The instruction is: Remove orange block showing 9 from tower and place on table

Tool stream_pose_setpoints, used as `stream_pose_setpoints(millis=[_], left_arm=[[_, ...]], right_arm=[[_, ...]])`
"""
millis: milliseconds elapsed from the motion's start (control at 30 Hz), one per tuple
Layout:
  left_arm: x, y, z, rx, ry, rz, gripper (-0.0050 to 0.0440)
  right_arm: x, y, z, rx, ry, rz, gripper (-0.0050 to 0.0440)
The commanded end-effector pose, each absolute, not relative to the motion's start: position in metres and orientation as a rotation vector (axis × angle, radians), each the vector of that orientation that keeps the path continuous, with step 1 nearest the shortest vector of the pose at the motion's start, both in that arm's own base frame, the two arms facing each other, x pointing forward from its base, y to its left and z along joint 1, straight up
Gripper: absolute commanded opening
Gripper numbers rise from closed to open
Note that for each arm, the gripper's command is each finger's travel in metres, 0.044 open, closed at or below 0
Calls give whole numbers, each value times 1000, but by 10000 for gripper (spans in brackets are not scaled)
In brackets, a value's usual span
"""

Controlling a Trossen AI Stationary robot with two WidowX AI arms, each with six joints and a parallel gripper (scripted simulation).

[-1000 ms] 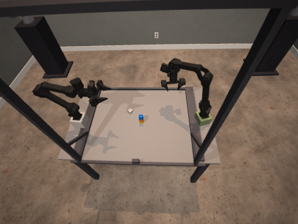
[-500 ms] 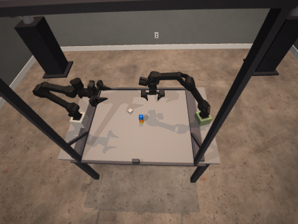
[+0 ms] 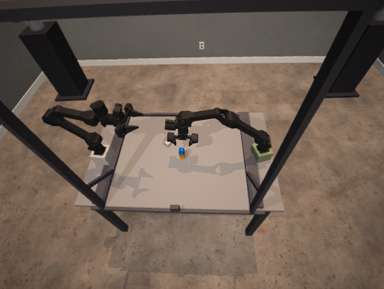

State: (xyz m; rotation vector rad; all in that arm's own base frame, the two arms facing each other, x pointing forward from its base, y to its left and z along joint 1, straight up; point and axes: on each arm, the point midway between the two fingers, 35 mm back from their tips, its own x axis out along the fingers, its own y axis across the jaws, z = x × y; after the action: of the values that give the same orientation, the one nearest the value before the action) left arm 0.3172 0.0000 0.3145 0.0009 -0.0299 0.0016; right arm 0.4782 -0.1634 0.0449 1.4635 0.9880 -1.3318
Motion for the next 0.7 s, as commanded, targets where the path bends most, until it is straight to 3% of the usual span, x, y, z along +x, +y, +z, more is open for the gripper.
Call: stream_pose_setpoints(millis=[0,167,200,667], left_arm=[[316,0,323,0,-50,0,400],[316,0,323,0,-50,0,400],[316,0,323,0,-50,0,400],[316,0,323,0,-50,0,400]], right_arm=[[487,-169,58,1481,942,-1329,400],[489,-169,63,1449,954,-1289,400],[491,-168,83,1435,932,-1242,400],[486,-147,121,849,1129,-744,400]])
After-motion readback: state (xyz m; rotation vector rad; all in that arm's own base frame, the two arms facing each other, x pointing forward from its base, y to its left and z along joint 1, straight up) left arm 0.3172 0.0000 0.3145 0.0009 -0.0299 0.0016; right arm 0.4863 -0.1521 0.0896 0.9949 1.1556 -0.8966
